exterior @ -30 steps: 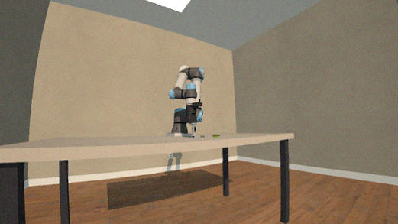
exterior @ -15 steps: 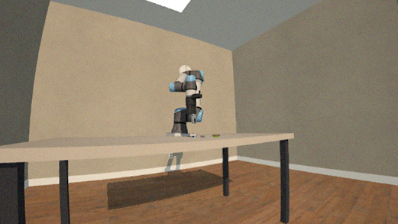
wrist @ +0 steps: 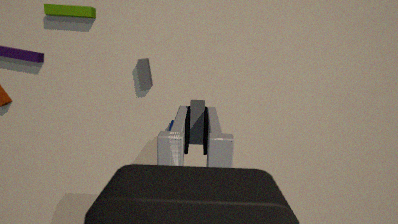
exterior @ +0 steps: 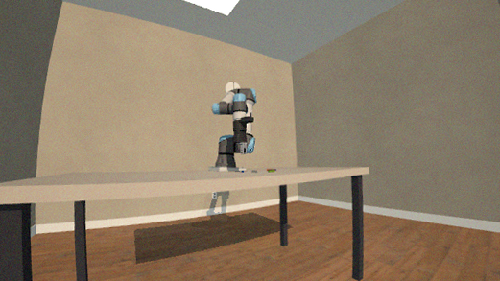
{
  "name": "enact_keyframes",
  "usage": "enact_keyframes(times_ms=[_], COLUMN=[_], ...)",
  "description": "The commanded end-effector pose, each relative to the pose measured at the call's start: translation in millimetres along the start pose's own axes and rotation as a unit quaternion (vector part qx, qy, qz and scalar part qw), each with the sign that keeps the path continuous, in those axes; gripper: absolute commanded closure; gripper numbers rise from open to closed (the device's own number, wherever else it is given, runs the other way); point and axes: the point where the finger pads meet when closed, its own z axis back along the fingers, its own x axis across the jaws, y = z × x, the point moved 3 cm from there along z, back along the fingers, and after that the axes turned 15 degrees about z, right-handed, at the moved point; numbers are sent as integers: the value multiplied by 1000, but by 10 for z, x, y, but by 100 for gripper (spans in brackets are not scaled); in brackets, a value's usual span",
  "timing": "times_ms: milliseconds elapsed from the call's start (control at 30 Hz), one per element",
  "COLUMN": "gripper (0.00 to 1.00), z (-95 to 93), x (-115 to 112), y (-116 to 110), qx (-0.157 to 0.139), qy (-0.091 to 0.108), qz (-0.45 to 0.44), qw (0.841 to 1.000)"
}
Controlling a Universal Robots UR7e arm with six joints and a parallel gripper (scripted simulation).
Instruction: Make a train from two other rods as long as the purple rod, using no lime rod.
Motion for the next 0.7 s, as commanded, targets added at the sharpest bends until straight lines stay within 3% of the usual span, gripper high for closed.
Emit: enact_keyframes(times_ms=[0,167,333,667], gripper=[76,76,76,76], z=[6,10,14,11], x=[36,96,196,315], y=[-59,-177,-409,-821], qx=[0,0,0,0], qy=[-1,-1,-1,0], qz=[-30,-88,-197,-379], qw=[1000,996,980,925])
